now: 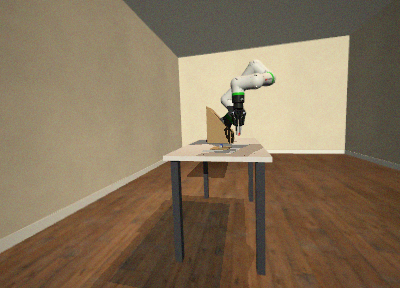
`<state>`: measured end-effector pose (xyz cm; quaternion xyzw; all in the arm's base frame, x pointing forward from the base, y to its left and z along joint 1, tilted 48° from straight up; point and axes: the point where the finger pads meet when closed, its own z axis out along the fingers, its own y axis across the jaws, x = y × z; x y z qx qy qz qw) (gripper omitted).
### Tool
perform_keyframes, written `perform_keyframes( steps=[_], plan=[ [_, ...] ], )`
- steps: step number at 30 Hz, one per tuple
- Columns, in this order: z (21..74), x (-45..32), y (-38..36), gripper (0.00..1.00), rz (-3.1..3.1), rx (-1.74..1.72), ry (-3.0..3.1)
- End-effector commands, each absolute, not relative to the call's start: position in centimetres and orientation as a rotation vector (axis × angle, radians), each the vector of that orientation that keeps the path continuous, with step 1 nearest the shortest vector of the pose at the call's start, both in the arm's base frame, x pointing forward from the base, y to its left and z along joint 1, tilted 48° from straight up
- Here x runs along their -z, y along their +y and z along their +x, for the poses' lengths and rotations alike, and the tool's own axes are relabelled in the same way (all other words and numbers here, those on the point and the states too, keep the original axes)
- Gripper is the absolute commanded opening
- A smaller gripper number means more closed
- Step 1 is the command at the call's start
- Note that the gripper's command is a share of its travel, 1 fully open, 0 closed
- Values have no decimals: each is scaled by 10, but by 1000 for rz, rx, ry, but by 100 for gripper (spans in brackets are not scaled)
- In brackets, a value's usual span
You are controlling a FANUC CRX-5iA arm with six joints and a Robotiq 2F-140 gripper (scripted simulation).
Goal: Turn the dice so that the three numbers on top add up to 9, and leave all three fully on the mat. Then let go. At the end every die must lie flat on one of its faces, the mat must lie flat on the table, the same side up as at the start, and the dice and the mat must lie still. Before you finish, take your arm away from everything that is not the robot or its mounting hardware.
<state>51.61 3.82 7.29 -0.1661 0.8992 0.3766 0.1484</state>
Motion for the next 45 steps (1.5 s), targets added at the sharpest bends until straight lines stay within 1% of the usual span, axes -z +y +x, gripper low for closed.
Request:
perform_keyframes(
  steps=[1, 5, 9, 33, 45],
  plan=[
    [517, -73, 39, 9, -513, -1073, 2570],
    [521, -71, 46, 9, -747, -1005, 2459],
    [521, -70, 47, 9, -766, -998, 2439],
    [506, -54, 47, 9, -252, -1046, 1704],
    [502, -50, 46, 9, -121, -1028, 1492]
  ],
)
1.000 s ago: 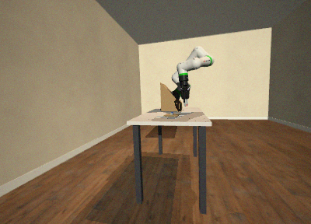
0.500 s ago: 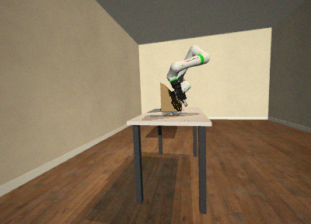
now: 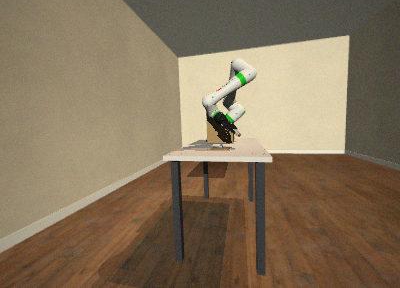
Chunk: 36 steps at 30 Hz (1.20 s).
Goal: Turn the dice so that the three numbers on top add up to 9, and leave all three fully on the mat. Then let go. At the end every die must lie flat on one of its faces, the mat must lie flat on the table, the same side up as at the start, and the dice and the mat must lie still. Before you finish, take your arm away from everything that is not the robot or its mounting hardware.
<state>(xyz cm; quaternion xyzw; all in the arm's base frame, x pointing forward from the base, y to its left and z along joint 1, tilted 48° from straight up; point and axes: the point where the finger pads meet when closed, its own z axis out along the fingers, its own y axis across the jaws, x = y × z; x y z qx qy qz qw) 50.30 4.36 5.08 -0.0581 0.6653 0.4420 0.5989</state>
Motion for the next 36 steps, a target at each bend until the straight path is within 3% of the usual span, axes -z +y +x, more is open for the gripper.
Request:
perform_keyframes(
  steps=[1, 36],
  plan=[
    [502, -50, 46, 9, -121, -1028, 1492],
    [513, 0, 99, 9, -122, -1028, 1492]
  ],
)
